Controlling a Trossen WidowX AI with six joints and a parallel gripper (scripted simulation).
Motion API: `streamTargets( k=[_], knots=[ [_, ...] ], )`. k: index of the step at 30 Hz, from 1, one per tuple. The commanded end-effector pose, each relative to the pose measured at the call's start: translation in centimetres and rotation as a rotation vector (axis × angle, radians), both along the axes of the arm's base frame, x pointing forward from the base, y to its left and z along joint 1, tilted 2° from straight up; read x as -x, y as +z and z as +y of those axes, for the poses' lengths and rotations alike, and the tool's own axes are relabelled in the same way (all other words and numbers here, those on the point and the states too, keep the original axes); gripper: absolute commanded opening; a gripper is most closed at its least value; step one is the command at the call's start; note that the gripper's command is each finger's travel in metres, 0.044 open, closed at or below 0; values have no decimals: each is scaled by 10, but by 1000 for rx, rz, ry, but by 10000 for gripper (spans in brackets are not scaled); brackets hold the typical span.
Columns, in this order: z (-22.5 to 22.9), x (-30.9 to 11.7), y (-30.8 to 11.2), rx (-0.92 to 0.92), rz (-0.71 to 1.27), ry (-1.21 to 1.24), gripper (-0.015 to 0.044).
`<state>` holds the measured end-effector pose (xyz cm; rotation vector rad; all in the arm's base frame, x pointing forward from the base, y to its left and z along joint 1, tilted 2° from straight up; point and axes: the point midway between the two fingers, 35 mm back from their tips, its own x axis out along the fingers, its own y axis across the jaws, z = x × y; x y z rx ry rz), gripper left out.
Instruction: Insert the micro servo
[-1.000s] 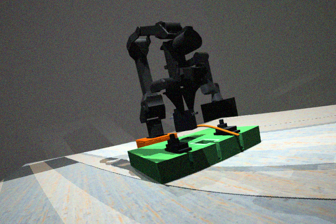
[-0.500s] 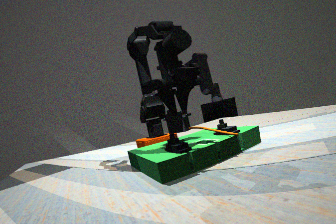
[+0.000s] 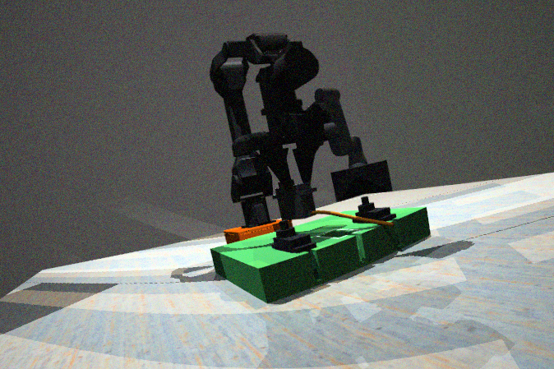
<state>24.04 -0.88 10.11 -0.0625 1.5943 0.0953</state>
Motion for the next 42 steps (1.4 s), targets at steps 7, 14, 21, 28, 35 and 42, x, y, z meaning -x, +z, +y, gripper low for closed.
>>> streamTargets(
  k=[7,14,21,28,35,42],
  knots=[
    [-1,-41,3,3,-17,-5,0],
    [-1,-68,3,3,-19,-5,0],
    [-1,-94,3,3,-22,-5,0],
    [-1,-102,3,4,-21,-98,0],
    [-1,-102,1,5,-21,-112,0],
    [1,-102,-10,4,-21,-112,0]
  ],
)
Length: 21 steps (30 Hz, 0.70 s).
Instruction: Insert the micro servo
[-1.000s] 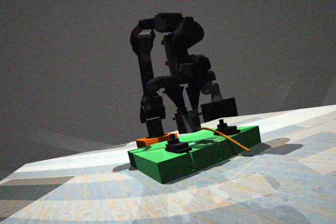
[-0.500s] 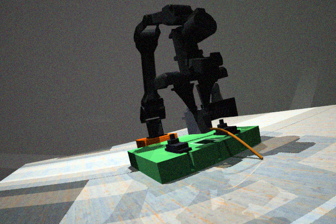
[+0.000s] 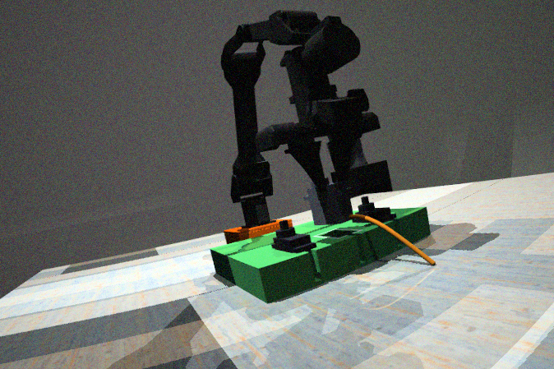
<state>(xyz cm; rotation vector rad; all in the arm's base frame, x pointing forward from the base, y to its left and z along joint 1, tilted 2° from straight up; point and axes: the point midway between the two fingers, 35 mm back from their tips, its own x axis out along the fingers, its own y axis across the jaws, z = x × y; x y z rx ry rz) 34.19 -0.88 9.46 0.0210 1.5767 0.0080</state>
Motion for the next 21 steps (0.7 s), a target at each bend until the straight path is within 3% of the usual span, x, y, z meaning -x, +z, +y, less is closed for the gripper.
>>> streamTargets(
  k=[1,21],
  knots=[
    [1,0,-5,2,-2,-4,0],
    [2,0,-10,2,-1,-102,0]
  ],
)
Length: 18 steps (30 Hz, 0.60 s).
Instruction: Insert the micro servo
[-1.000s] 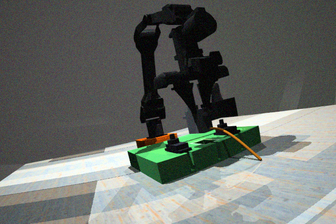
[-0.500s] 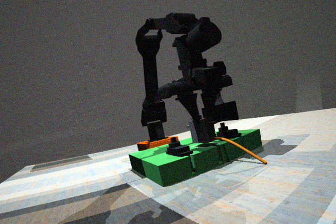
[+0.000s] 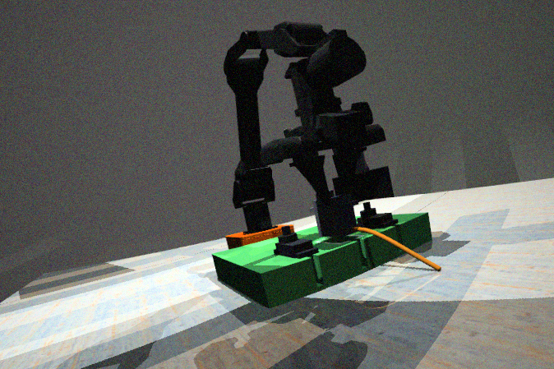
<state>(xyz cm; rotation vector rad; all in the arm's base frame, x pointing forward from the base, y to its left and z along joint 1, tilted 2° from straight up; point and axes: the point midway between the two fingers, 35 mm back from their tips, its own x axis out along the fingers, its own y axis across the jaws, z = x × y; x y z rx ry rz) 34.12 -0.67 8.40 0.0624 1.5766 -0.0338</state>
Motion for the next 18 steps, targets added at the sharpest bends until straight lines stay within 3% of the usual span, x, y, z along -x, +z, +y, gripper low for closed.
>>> streamTargets(
  k=[1,18],
  knots=[
    [0,0,0,2,-1,-80,0],
    [-3,-1,0,2,0,-130,0]
  ],
)
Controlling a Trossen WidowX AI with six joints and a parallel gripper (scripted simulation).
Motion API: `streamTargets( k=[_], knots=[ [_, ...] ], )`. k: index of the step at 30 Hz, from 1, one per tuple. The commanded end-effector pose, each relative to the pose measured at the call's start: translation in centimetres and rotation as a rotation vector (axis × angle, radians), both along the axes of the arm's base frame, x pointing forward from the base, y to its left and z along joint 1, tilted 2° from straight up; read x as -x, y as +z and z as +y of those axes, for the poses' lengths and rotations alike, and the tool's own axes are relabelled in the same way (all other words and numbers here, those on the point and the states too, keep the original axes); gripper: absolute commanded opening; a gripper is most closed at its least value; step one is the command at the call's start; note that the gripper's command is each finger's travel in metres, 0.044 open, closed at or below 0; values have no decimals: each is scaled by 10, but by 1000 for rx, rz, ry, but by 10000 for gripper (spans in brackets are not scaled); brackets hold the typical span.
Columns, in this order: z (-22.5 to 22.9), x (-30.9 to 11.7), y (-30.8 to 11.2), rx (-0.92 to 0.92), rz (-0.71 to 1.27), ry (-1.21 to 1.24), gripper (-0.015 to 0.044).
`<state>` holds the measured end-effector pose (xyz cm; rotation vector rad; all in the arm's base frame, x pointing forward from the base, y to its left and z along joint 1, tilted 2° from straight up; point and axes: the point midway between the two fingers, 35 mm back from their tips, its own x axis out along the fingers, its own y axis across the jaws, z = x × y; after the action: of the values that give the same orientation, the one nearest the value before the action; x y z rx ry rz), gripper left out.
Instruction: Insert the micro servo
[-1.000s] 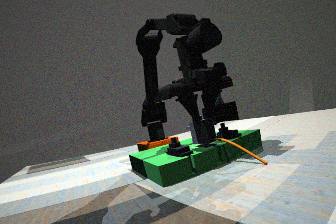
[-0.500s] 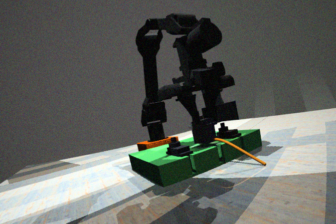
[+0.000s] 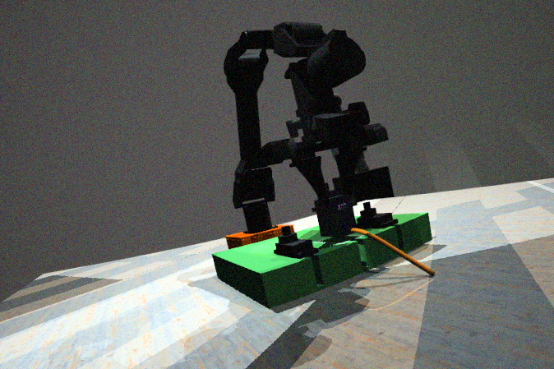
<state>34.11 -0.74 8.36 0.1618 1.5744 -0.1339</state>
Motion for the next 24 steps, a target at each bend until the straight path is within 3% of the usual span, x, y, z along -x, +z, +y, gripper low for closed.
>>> streamTargets(
  k=[1,24],
  knots=[
    [-2,-1,1,2,-3,-3,0],
    [-2,-1,-16,2,-3,-3,0]
  ],
)
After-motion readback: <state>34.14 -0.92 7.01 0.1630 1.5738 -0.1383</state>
